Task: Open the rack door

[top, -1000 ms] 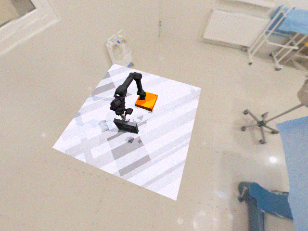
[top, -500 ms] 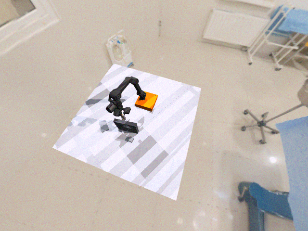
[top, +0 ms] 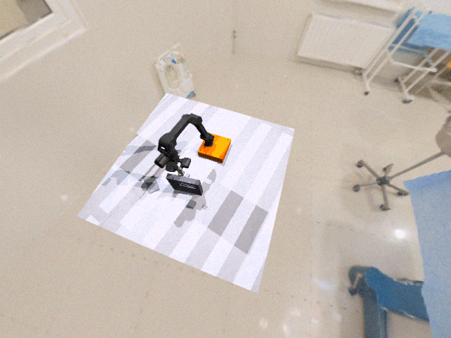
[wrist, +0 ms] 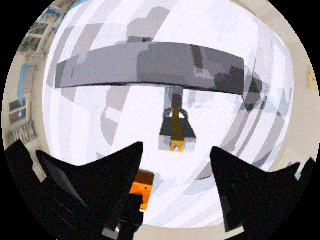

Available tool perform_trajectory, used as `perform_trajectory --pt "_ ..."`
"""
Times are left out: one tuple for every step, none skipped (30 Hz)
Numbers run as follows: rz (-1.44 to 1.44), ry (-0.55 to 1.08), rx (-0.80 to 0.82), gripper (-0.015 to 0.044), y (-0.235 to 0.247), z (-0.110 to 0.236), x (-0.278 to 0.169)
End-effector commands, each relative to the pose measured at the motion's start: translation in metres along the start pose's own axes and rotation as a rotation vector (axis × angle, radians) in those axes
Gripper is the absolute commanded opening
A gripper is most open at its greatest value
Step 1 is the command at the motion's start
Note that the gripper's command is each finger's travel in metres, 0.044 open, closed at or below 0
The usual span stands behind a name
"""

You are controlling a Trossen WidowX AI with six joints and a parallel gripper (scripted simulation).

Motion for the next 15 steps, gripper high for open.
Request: perform_trajectory --pt "0.003 0.008 -0.004 0.0288 0.0 -0.007 0.0" --pt "0.003 0.009 -0.005 0.0288 0.0 -0.008 0.0" --pt "0.002 0.01 -0.006 0.0288 0.0 -0.01 0.001" --pt "0.002 0.011 -0.006 0.0288 0.0 -0.012 0.001" --pt "0.002 0.012 -0.007 0.0288 0.0 -0.013 0.001" --pt "0.002 0.013 -0.007 0.0288 0.0 -0.015 0.001" --pt "0.002 0.014 -0.008 0.0288 0.0 -0.016 0.001" --pt "0.001 0.015 -0.009 0.0288 0.0 -0.018 0.001" --pt "0.001 0.016 -0.009 0.0288 0.0 -0.02 0.001" --pt "0.001 0.017 -0.01 0.0288 0.0 -0.021 0.001" --pt "0.001 0.018 -0.01 0.0288 0.0 -0.023 0.001" --pt "0.0 0.019 -0.011 0.0288 0.0 -0.025 0.001" --pt "0.0 0.02 -0.012 0.0288 0.0 -0.026 0.001" --pt "0.0 0.021 -0.012 0.0288 0.0 -0.028 0.001" --pt "0.0 0.022 -0.013 0.0288 0.0 -0.029 0.001"
Point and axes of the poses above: the point midway between the two fingers, 35 mm back from their tips, its own z axis back along the fingers, its own y axis across the jaws, x = y × z, the point moved 6 cm from there along z, back along the fingers, and after that the axes turned 6 degrees about -z, right-handed, at the moved point
